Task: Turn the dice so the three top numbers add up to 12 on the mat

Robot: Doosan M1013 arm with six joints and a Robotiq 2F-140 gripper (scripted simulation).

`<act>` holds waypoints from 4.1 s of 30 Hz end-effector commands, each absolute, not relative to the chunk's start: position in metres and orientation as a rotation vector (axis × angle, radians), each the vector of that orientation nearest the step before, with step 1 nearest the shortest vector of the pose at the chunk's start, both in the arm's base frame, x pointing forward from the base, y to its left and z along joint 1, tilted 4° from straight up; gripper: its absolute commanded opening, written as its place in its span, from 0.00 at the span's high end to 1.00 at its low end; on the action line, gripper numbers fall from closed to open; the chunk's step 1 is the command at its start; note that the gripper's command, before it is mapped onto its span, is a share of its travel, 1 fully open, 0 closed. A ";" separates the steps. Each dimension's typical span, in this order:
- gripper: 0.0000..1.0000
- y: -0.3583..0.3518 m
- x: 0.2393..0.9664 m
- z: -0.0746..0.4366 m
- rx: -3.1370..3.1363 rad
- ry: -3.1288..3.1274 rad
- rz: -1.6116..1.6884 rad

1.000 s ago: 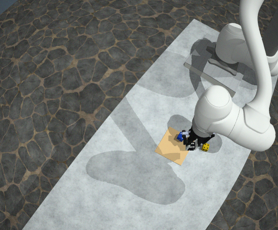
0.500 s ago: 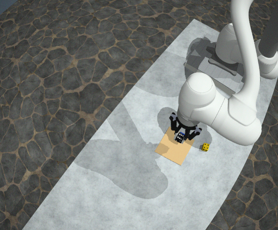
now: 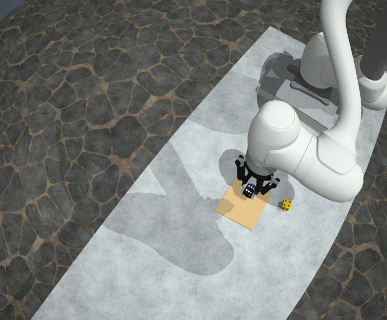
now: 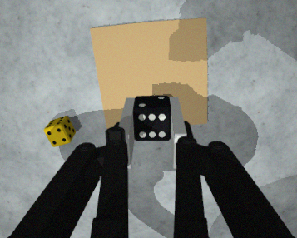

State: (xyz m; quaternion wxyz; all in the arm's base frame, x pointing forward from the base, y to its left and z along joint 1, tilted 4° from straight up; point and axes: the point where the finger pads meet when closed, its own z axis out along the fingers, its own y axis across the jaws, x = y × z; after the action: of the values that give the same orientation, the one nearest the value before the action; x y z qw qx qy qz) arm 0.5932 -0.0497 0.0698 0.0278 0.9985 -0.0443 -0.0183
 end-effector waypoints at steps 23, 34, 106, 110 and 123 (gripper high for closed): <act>0.84 -0.054 0.591 -0.007 3.082 -0.140 -0.056; 0.84 -0.055 0.590 -0.025 3.082 -0.140 -0.056; 0.84 -0.055 0.590 -0.029 3.082 -0.140 -0.056; 0.84 -0.055 0.590 -0.029 3.082 -0.140 -0.056; 0.84 -0.055 0.590 -0.029 3.082 -0.140 -0.056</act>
State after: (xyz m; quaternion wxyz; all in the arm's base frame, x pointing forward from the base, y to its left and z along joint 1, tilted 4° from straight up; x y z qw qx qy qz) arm 0.5899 -0.0549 -0.0292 0.0280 0.9984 -0.0454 -0.0183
